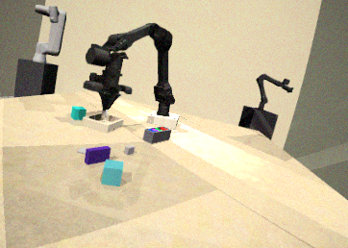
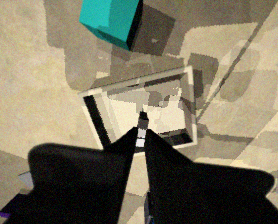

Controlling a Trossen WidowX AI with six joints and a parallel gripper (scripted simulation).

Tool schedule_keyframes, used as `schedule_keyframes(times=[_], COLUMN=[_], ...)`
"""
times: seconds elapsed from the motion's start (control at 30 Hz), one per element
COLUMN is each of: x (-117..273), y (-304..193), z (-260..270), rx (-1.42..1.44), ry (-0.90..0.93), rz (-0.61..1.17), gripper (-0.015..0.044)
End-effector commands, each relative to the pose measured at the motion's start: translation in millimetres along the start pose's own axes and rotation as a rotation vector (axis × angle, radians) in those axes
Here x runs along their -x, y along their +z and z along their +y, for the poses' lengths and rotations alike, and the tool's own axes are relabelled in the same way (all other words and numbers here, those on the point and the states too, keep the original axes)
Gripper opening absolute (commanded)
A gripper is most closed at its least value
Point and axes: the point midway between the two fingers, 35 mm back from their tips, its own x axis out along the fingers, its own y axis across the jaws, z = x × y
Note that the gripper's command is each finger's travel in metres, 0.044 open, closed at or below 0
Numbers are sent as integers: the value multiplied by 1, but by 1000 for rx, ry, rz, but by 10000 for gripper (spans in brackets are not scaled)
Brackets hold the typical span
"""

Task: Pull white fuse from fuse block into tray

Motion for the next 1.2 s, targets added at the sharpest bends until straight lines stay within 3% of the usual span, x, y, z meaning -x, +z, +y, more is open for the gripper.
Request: schedule_keyframes(times=[0.0,0.03,0.47,0.6,1.17], x=[-4,-4,1,36,34], y=[-1,-1,0,-1,0], z=[-2,-2,0,-1,-2], rx=[5,5,1,5,6], ry=[-8,-8,-3,-8,-11], rz=[5,5,0,5,1], gripper=[0,0,330,330,330])
